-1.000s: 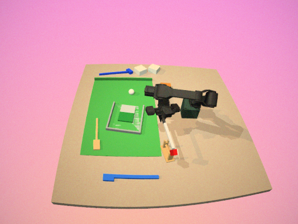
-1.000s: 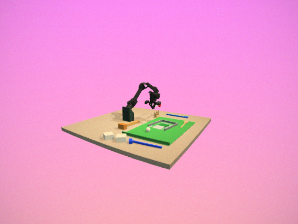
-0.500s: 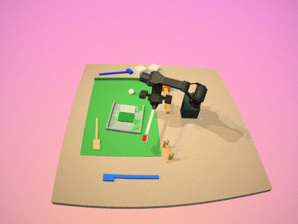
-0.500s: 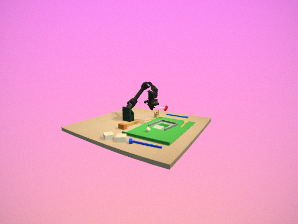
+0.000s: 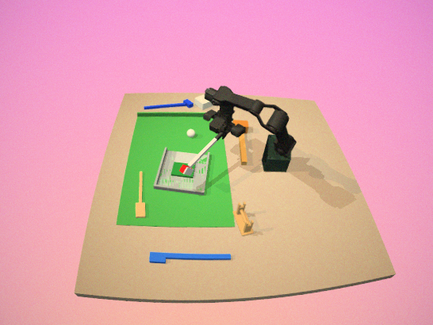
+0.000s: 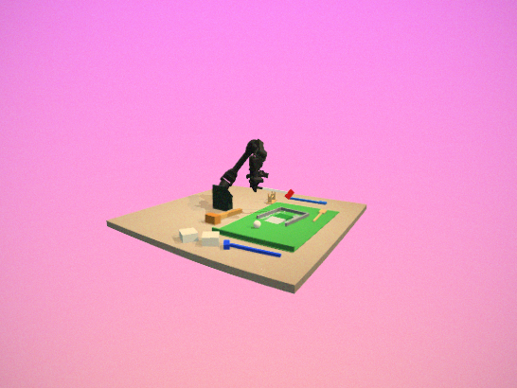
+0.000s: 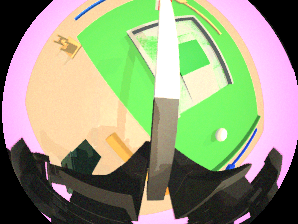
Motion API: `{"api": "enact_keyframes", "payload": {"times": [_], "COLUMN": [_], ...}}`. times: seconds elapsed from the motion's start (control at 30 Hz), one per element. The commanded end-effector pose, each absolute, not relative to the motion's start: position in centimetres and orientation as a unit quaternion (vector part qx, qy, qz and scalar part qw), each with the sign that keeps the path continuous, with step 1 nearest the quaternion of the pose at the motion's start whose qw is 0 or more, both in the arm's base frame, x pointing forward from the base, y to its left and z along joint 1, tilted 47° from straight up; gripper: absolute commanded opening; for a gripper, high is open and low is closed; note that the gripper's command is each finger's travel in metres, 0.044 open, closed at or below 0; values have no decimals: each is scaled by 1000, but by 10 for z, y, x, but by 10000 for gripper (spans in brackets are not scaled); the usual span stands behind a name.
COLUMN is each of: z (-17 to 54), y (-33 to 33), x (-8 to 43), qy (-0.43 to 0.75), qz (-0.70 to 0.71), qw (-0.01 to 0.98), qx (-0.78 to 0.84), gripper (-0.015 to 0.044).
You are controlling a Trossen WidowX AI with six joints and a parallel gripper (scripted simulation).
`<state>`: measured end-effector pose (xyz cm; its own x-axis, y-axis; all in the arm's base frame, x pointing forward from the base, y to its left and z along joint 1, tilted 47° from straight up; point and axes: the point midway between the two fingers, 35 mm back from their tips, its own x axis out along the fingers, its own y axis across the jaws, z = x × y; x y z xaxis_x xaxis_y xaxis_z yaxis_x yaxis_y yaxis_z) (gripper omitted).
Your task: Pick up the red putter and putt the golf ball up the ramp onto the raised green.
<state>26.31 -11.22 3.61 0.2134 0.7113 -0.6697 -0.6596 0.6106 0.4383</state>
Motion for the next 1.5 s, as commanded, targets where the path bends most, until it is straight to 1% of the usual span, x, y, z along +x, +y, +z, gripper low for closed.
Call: {"api": "enact_keyframes", "payload": {"times": [0.0, 0.43, 0.93, 1.07, 1.23, 1.47], "z": [24, -36, -108, -120, -124, -145], "y": [-129, -185, -226, -229, -226, -204], "x": [260, 223, 160, 148, 149, 154], "qy": [467, 551, 614, 621, 621, 621], "qz": [415, 309, 185, 166, 166, 166], "qw": [779, 751, 681, 666, 666, 666], "qx": [54, 193, 353, 379, 379, 379], "gripper": [0, 0, 0, 0, 0, 0]}}
